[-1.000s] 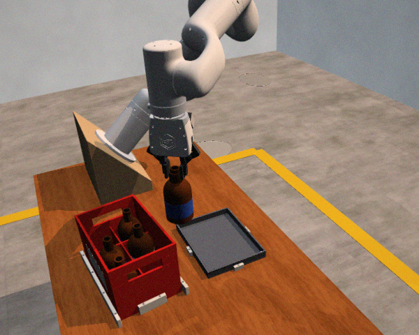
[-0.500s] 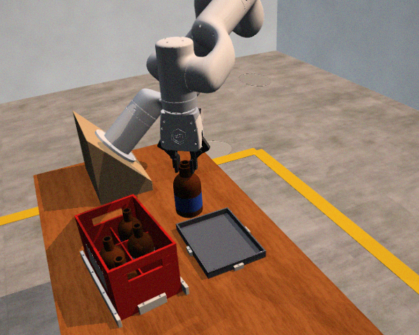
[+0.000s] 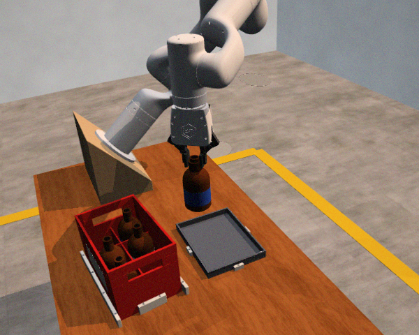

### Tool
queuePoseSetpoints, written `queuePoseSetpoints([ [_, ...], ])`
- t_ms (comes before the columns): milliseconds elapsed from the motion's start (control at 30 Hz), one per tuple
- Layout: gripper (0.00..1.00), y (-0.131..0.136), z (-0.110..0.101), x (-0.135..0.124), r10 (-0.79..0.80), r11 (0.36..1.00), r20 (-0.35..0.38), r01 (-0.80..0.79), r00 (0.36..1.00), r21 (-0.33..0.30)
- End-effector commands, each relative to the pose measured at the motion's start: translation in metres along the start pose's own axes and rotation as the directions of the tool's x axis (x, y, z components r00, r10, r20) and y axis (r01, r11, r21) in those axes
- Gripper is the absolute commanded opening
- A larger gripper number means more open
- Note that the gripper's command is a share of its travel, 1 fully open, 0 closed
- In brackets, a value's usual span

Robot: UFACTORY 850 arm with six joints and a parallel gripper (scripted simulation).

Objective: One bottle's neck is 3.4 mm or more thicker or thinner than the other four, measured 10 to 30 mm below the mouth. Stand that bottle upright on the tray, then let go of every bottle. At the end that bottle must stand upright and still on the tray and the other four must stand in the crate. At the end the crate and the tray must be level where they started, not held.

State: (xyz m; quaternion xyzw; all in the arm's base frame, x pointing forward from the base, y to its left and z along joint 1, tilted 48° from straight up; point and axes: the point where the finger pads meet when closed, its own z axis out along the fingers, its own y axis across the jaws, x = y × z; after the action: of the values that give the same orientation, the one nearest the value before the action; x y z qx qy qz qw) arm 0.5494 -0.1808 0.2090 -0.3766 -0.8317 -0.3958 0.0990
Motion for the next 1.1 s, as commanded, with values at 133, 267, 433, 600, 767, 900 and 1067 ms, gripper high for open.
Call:
queuePoseSetpoints([
  [133, 0.0, 0.01, -0.001, 0.016, -0.001, 1.0, 0.002, 0.001, 1.0, -0.001],
  [267, 0.0, 0.015, -0.001, 0.024, -0.001, 1.0, 0.002, 0.001, 1.0, -0.001],
  [433, 0.0, 0.018, -0.001, 0.029, -0.001, 1.0, 0.002, 0.001, 1.0, -0.001],
  [600, 0.0, 0.022, -0.001, 0.037, -0.001, 1.0, 0.002, 0.001, 1.0, -0.001],
  [767, 0.0, 0.026, -0.001, 0.043, -0.001, 1.0, 0.002, 0.001, 1.0, -0.001],
  [900, 0.0, 0.028, -0.001, 0.047, -0.001, 1.0, 0.002, 0.001, 1.0, -0.001],
  [1067, 0.0, 0.031, -0.001, 0.051, -0.001, 1.0, 0.002, 0.001, 1.0, -0.001],
])
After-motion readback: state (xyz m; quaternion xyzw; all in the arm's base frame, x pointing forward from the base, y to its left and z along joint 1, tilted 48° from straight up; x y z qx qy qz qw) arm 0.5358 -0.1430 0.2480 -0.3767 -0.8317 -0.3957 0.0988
